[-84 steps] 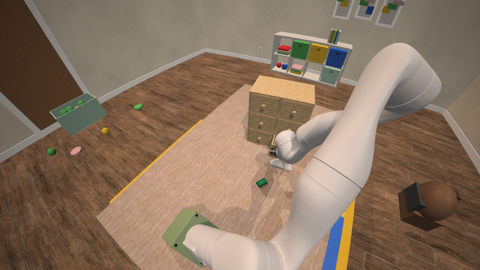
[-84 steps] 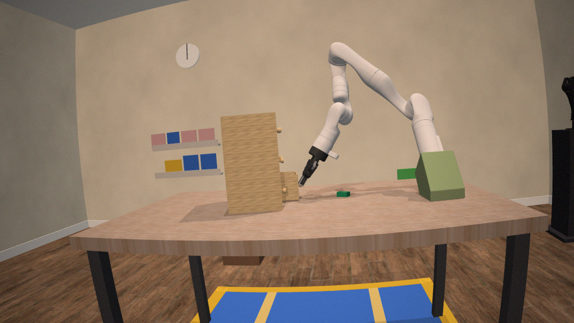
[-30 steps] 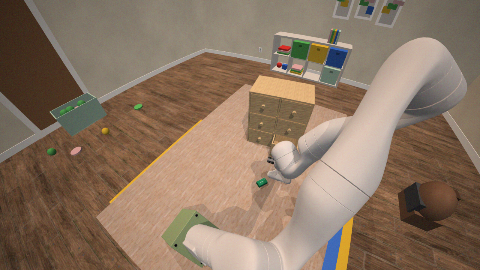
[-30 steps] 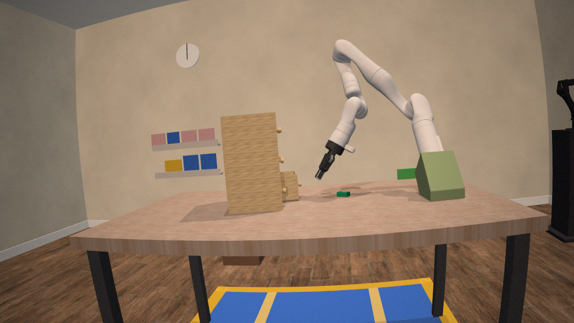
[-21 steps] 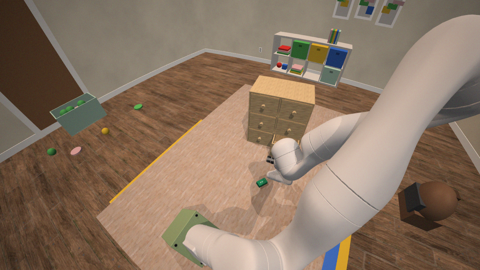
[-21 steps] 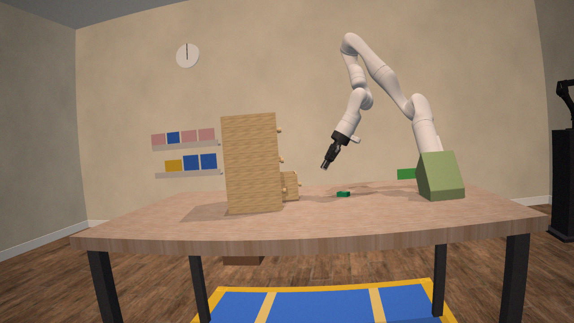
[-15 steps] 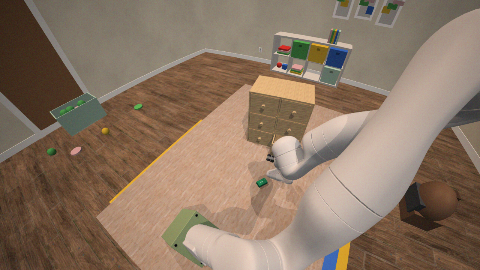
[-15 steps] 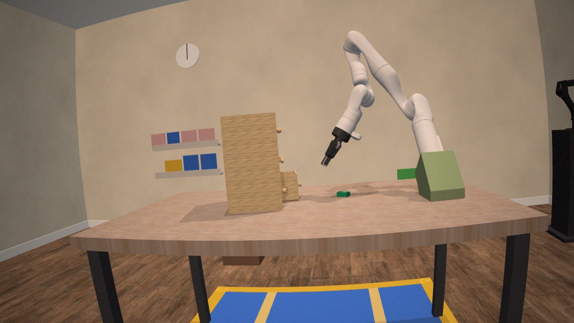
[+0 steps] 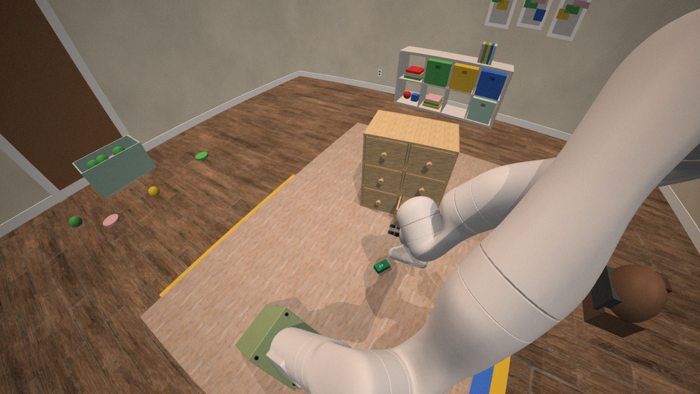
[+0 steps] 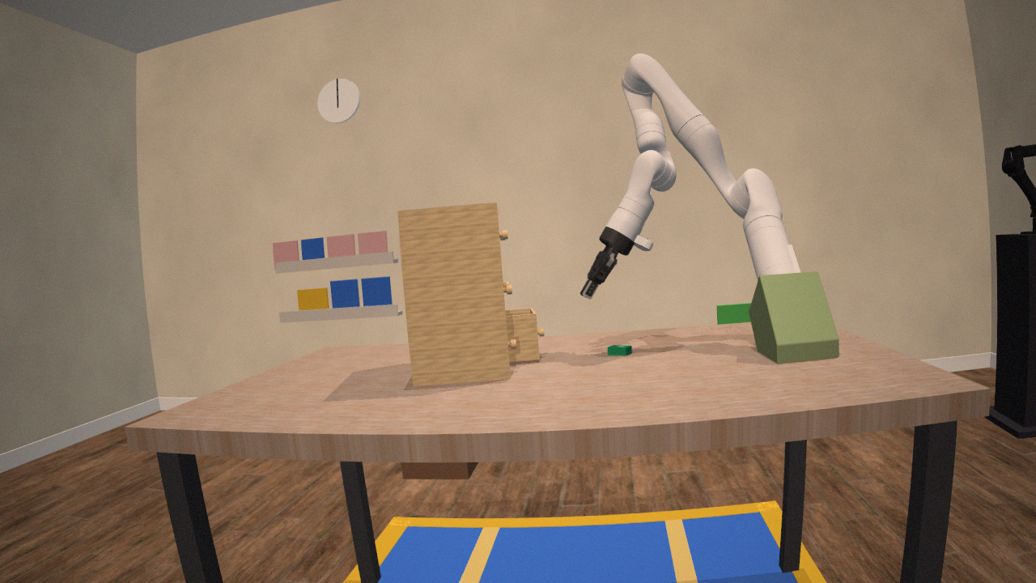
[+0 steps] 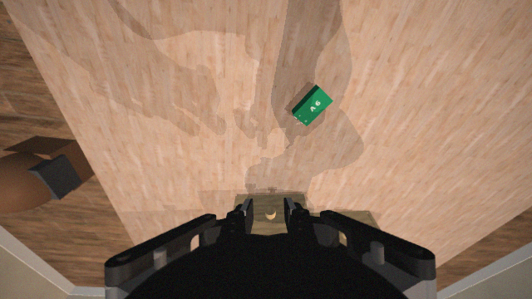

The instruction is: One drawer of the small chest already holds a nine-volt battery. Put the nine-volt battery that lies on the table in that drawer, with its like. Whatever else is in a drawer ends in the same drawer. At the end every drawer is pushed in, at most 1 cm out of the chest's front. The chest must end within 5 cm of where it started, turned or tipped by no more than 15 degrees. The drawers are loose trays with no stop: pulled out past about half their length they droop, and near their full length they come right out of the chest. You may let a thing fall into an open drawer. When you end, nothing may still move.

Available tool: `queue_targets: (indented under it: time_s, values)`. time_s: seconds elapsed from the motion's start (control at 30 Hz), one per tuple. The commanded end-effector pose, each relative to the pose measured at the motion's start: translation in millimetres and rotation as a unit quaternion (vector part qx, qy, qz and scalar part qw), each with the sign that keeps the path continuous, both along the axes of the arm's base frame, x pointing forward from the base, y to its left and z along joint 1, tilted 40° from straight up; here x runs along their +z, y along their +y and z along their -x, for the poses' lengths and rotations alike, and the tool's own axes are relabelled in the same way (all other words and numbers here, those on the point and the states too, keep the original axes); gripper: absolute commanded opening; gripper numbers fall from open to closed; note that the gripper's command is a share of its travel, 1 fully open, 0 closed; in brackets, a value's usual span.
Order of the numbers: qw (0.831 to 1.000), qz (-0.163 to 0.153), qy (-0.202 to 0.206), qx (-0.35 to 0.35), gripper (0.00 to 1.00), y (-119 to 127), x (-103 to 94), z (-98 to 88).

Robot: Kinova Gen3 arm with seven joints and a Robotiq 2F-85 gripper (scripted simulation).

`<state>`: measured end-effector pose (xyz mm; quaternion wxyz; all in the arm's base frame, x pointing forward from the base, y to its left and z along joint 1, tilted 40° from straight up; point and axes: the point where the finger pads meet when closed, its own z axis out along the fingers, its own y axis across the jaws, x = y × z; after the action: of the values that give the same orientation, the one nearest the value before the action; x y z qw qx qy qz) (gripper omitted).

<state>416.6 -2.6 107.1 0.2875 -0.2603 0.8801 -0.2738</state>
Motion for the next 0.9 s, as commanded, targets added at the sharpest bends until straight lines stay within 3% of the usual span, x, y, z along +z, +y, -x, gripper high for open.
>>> queue_targets:
  time_s: [0.0,0.87]
  values:
    - [1.000,0.003,0.003,0.001,0.33,2,2.2,-0.8]
    - [0.998,0.024,0.051,-0.040,0.33,10,20.4,19.0]
